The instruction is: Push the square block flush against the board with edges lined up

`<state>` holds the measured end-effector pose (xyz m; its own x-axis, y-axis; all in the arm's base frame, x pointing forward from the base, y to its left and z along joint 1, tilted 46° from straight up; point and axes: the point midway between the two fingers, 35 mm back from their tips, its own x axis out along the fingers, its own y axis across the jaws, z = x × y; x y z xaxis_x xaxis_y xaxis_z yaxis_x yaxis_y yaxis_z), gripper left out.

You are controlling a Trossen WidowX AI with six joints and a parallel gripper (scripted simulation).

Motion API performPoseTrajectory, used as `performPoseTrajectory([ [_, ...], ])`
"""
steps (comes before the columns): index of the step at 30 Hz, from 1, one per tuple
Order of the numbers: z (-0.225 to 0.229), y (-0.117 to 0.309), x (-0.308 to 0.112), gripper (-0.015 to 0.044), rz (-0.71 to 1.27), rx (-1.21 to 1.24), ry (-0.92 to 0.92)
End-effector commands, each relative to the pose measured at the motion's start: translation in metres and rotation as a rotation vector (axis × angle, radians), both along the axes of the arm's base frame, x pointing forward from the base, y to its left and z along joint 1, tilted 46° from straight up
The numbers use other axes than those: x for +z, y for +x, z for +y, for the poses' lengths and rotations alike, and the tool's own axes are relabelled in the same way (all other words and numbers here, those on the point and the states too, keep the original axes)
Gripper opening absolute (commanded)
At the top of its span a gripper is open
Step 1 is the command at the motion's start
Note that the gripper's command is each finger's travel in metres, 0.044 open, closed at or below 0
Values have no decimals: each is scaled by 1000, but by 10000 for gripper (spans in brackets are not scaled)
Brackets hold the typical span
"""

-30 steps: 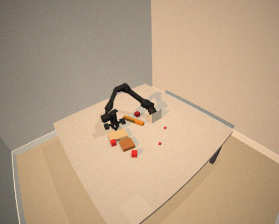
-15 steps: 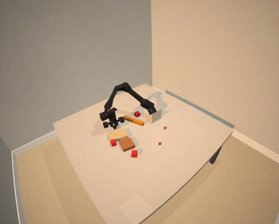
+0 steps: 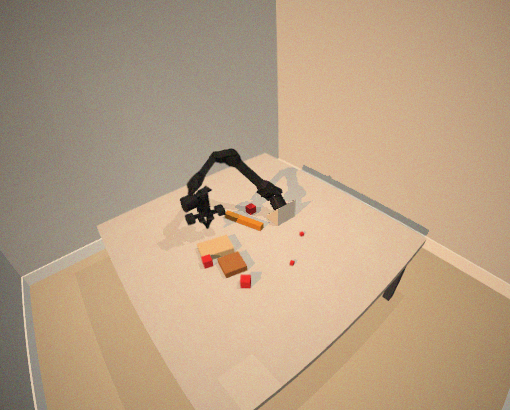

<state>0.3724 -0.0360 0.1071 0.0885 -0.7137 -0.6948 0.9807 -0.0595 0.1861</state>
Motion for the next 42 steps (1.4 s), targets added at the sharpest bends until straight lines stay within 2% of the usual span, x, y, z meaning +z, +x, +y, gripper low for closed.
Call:
performPoseTrajectory([
  [1,2,-3,1,0,8,-13,3],
  [6,21,-29,-22,0,-7,-30,7],
  [10,22,-30,-23,0,-8,-30,7],
  [15,-15,-27,-59,0,-9,-30,4],
  [42,4,-17,-81,0,-9,-30,8],
])
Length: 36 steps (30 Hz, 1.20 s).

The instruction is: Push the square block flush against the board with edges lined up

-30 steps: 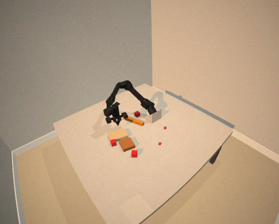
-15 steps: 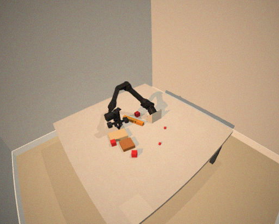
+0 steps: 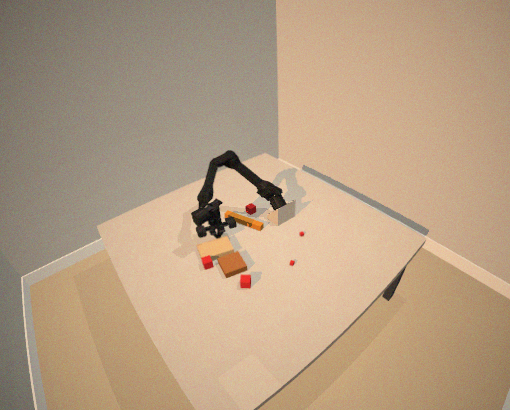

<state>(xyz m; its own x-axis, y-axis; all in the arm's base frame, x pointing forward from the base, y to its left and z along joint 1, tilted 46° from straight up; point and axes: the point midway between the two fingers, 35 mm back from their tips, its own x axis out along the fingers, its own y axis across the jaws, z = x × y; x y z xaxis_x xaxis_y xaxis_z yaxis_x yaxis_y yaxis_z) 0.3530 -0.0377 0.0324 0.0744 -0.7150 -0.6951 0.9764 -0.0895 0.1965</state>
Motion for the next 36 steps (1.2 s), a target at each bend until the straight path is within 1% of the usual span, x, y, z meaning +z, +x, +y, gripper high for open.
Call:
performPoseTrajectory([
  [1,7,2,-7,0,2,1,7],
  [23,32,9,-32,0,1,0,8],
  [36,20,8,-20,0,1,1,8],
])
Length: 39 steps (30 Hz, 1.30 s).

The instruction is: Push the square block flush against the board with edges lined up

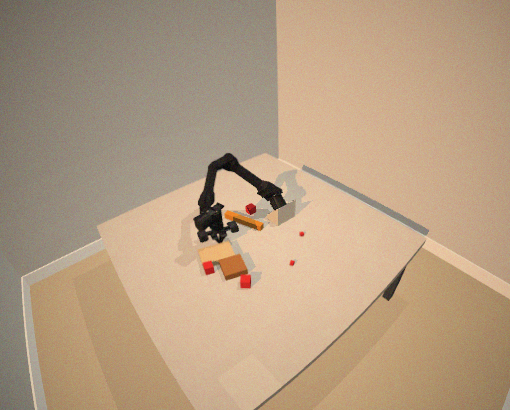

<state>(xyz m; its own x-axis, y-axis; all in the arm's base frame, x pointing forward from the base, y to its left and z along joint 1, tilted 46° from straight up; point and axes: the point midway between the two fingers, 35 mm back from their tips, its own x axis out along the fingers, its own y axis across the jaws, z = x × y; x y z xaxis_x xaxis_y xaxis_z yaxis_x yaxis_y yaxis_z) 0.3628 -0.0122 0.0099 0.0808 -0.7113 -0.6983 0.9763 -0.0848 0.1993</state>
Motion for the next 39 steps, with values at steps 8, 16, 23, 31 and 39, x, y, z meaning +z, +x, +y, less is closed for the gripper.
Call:
performPoseTrajectory([
  [8,-15,-3,12,0,5,-5,2],
  [16,-24,-5,21,0,5,-5,1],
  [23,-33,-7,29,0,5,-6,-1],
  [31,6,-10,63,0,5,-6,1],
  [39,8,-8,63,0,13,22,-3],
])
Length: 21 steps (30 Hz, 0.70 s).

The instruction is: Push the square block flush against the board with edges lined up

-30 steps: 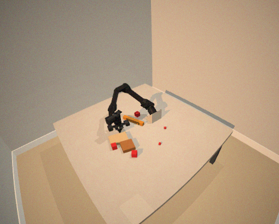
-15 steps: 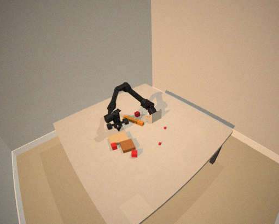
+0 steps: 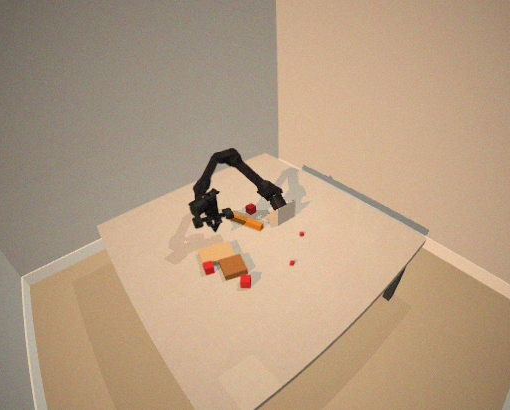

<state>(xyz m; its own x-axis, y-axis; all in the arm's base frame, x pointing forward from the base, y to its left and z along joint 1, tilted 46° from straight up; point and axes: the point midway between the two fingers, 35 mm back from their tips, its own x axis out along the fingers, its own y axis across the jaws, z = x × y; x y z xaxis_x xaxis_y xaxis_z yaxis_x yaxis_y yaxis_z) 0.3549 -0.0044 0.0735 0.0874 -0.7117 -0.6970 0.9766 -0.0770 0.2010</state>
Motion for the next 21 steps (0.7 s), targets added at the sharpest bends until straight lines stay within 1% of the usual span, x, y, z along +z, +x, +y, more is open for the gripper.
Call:
performPoseTrajectory([
  [1,0,0,-1,0,35,35,-4],
  [21,5,-2,-6,0,529,515,-62],
])
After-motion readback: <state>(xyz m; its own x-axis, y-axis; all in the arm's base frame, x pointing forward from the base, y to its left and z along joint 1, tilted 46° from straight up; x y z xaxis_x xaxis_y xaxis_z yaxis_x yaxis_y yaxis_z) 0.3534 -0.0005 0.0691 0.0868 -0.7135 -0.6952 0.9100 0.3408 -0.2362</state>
